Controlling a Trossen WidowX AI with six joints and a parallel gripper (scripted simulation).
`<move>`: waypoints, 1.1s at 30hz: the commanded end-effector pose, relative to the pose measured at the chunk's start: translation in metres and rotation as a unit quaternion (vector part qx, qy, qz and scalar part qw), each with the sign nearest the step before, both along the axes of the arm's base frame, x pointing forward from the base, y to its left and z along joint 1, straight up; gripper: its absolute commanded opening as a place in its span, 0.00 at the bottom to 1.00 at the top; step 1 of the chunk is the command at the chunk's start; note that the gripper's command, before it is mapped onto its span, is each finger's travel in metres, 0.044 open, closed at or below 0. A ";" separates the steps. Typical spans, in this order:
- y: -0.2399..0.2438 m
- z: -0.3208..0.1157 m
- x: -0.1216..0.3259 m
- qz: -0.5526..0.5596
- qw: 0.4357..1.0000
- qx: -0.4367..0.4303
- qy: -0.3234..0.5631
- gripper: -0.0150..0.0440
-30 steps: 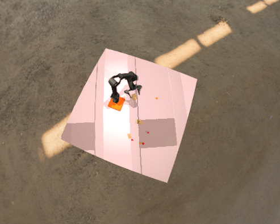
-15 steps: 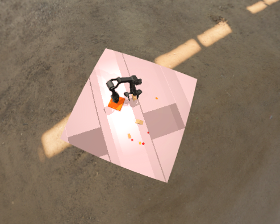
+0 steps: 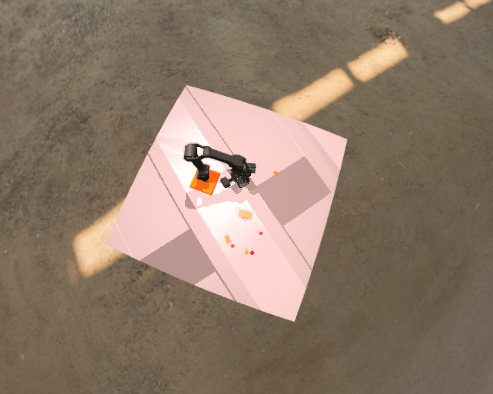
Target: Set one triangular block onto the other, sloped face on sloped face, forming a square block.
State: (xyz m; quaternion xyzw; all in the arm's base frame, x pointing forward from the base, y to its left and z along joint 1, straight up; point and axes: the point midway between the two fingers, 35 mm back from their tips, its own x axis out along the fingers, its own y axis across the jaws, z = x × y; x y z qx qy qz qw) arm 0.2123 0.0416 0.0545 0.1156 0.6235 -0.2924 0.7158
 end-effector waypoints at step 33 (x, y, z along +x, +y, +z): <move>-0.165 0.038 0.054 0.389 0.869 0.020 -0.305 1.00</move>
